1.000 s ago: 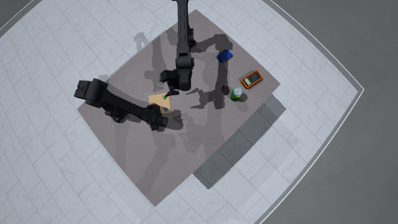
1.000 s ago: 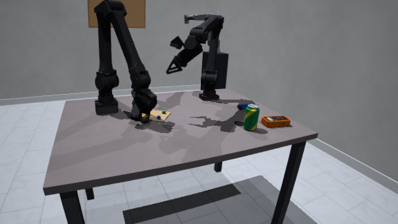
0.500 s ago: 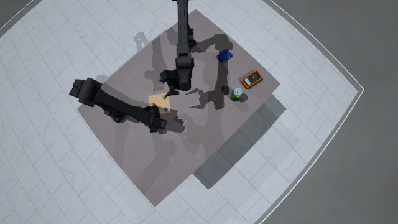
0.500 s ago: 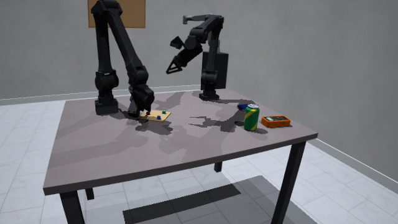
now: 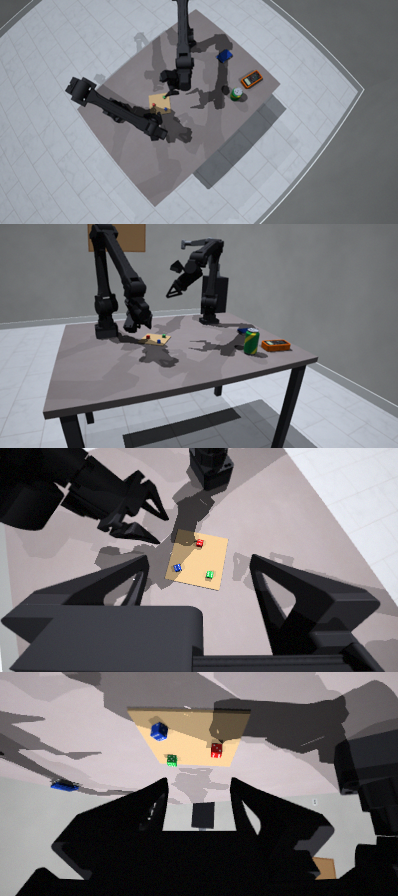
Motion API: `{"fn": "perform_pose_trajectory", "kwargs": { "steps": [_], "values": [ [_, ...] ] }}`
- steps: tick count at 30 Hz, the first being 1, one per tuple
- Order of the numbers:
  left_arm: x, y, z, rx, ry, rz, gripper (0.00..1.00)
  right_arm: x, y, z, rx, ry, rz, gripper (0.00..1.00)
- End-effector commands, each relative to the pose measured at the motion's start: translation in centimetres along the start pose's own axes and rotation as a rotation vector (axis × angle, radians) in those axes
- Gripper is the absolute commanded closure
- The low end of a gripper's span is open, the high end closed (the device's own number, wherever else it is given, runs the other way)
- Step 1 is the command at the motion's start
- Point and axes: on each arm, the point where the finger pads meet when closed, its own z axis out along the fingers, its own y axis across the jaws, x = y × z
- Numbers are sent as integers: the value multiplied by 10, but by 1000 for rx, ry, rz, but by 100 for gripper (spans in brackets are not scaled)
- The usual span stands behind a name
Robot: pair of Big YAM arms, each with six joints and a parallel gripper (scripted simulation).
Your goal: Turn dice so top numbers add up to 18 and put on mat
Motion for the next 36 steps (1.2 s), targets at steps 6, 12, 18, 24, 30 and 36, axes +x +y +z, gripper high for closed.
{"fn": "perform_pose_trajectory", "kwargs": {
  "steps": [6, 12, 18, 24, 30, 36],
  "values": [
    [-12, 7, -7, -21, -14, 25, 0, -9, 14, -23, -19, -170, -147, 40],
    [-12, 7, -7, -21, -14, 25, 0, -9, 11, -17, 6, -322, -227, 40],
    [-12, 7, -7, -21, -14, 25, 0, -9, 13, -17, 7, -427, -287, 40],
    [-12, 7, -7, -21, -14, 25, 0, -7, 18, -20, -9, -582, -370, 40],
    [-12, 7, -7, -21, -14, 25, 0, -2, 25, -25, -48, -732, -443, 40],
    [-12, 7, -7, -21, -14, 25, 0, 3, 31, -30, -86, -828, -486, 40]
  ]
}}
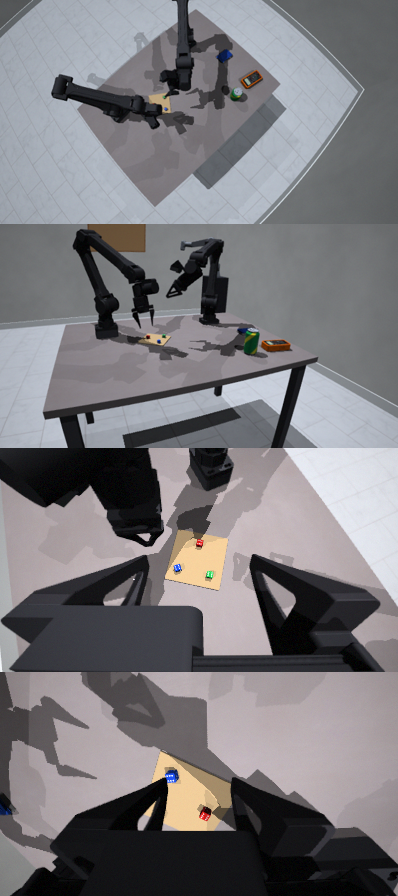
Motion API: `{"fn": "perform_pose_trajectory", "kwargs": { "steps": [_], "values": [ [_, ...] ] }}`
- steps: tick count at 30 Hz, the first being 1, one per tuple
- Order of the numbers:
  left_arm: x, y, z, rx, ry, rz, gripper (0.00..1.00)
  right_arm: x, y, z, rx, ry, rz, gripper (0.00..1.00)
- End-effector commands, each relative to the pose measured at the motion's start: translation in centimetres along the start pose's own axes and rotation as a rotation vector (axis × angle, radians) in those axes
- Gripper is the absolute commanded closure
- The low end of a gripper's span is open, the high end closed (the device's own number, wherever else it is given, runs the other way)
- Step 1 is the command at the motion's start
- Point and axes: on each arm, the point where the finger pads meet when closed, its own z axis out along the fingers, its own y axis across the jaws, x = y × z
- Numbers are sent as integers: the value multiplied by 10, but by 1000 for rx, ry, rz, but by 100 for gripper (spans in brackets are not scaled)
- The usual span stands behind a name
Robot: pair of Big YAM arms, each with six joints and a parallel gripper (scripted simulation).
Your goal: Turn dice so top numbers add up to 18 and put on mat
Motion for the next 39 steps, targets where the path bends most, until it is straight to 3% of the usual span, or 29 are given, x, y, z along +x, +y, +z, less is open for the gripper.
{"fn": "perform_pose_trajectory", "kwargs": {
  "steps": [1, 9, 15, 20, 25, 32, 39],
  "values": [
    [-12, 7, -7, -21, -14, 25, 0, -7, 17, -12, -62, -140, -24, 40],
    [-12, 7, -7, -21, -14, 25, 0, -1, 25, -24, -114, -313, -94, 40],
    [-12, 7, -7, -21, -14, 25, 0, 22, 25, -15, -99, -305, -177, 40],
    [-12, 7, -7, -21, -14, 25, 0, 47, 64, -39, -205, -318, -221, 40],
    [-12, 7, -7, -21, -14, 25, 0, 88, 44, -24, -185, -288, -351, 40],
    [-12, 7, -7, -21, -14, 25, 0, 117, 64, -26, -229, -268, -380, 40],
    [-12, 7, -7, -21, -14, 25, 0, 102, 60, -21, -78, -354, -451, 40]
  ]
}}
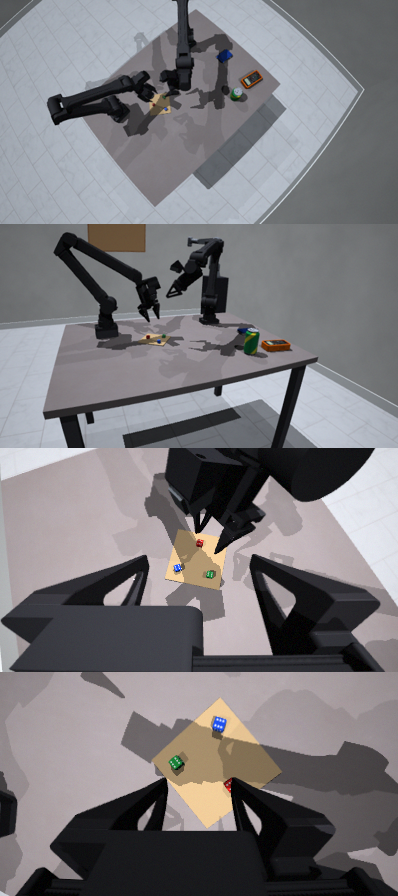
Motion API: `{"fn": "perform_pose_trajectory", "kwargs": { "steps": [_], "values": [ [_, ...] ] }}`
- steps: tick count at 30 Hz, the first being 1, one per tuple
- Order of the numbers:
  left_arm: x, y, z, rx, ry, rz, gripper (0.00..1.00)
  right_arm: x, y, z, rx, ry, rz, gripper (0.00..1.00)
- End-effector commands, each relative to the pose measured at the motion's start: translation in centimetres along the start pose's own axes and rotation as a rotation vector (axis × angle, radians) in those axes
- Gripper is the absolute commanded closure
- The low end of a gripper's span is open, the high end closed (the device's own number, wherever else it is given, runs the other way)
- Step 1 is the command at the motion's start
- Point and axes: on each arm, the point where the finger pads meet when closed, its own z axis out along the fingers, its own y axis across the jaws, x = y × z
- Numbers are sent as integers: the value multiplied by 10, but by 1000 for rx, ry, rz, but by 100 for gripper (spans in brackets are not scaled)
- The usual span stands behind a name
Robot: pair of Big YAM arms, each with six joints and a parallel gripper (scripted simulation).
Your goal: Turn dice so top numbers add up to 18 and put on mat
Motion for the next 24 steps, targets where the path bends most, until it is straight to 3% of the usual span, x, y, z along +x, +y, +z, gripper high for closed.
{"fn": "perform_pose_trajectory", "kwargs": {
  "steps": [1, 6, 24],
  "values": [
    [-12, 7, -7, -21, -14, 25, 0, -26, 12, -3, 72, -59, -10, 40],
    [-12, 7, -7, -21, -14, 25, 0, -18, 4, 7, 109, -88, -82, 40],
    [-12, 7, -7, -21, -14, 25, 0, -21, 3, 6, 105, -103, -59, 40]
  ]
}}
